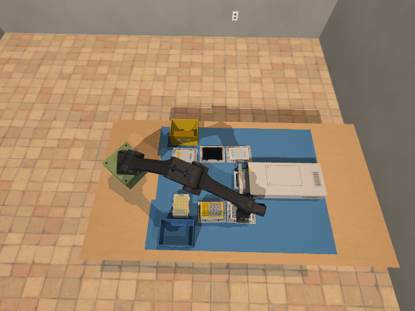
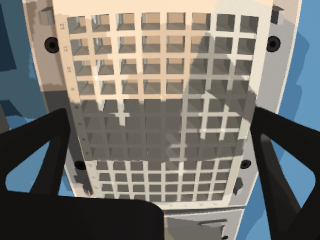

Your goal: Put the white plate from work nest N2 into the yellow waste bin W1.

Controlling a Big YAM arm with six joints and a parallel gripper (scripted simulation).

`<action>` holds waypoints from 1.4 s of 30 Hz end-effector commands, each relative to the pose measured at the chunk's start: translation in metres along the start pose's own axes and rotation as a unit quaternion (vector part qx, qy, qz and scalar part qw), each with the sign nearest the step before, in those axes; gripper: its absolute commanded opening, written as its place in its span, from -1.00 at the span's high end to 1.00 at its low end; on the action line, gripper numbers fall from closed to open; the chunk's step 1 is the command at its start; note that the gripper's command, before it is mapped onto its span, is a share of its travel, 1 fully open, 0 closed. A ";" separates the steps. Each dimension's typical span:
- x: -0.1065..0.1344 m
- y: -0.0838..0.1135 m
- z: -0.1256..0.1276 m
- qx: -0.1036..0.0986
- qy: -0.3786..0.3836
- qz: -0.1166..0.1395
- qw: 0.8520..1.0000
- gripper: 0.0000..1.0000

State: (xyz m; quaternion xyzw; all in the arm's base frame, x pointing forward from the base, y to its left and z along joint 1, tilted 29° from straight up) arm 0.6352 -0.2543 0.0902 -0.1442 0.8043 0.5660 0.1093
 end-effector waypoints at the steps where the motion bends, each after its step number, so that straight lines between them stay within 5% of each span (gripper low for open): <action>1: -0.015 -0.001 -0.013 0.006 0.000 -0.013 1.000 -1.00; 40: -0.017 0.000 -0.010 0.005 0.001 -0.014 1.000 -0.72; 41: -0.017 0.000 -0.010 0.005 0.001 -0.014 1.000 1.00; 42: -0.017 0.000 -0.010 0.005 0.001 -0.014 1.000 1.00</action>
Point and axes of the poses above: the point where the finger pads meet when closed, its own y axis back along the fingers, its own z axis across the jaws, x = y × z, the point moved 1 cm from there along y, back along the fingers, and after that the axes turned 9 degrees about y, right-handed, at the moved point
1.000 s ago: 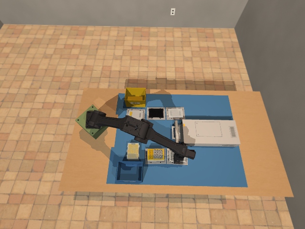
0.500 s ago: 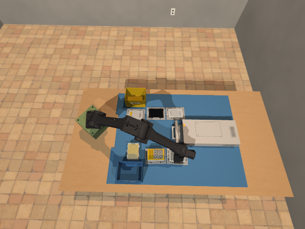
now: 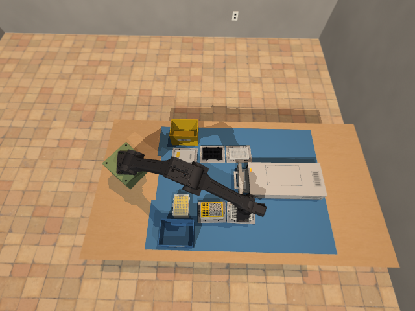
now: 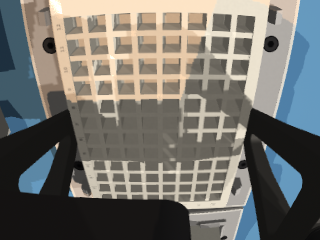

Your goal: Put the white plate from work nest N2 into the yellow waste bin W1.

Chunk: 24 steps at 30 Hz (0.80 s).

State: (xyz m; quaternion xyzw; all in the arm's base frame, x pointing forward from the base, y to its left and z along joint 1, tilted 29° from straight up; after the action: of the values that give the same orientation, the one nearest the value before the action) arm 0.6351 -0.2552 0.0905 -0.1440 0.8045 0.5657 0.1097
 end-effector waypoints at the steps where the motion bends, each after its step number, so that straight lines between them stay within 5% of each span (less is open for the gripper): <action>1: -0.017 0.000 -0.009 0.005 0.002 -0.014 1.000 1.00; 24: -0.017 0.000 -0.009 0.005 0.002 -0.014 1.000 1.00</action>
State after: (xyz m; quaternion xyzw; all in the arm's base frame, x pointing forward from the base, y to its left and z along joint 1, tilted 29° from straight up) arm 0.6351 -0.2552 0.0905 -0.1440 0.8045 0.5657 0.1097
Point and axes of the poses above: the point where the finger pads meet when closed, its own y axis back along the fingers, its own z axis across the jaws, x = y × z, the point moved 1 cm from there along y, back along the fingers, and after that the axes turned 9 degrees about y, right-handed, at the moved point
